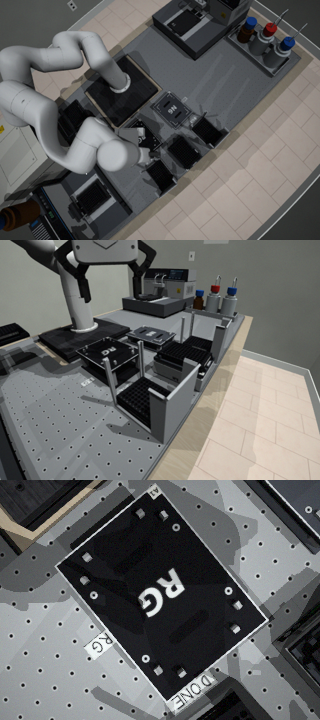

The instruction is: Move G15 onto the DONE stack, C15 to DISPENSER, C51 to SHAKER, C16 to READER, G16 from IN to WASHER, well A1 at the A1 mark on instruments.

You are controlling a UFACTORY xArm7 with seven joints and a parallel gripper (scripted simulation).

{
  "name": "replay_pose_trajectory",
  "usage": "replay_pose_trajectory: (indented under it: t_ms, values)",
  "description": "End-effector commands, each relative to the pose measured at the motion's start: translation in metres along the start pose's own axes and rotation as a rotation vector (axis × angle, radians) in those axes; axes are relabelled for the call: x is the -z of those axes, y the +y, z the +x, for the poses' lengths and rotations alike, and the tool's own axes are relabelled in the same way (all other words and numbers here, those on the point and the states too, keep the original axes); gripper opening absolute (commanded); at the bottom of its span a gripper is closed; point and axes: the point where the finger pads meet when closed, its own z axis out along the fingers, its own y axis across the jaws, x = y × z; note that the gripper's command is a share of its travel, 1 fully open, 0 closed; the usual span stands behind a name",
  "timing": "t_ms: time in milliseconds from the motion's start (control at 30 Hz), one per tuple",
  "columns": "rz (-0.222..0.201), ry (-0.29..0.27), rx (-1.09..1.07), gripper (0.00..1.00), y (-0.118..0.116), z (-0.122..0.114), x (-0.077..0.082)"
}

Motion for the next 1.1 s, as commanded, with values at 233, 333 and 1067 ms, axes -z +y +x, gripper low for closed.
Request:
replay_pose_trajectory:
  t_ms: [233,333,1067]
  values:
    - [-0.002,-0.004,0.147,1.00,0.027,0.014,0.002]
    - [-0.002,-0.004,0.147,1.00,0.036,0.018,0.002]
    - [-0.002,-0.004,0.294,1.00,0.097,0.041,0.002]
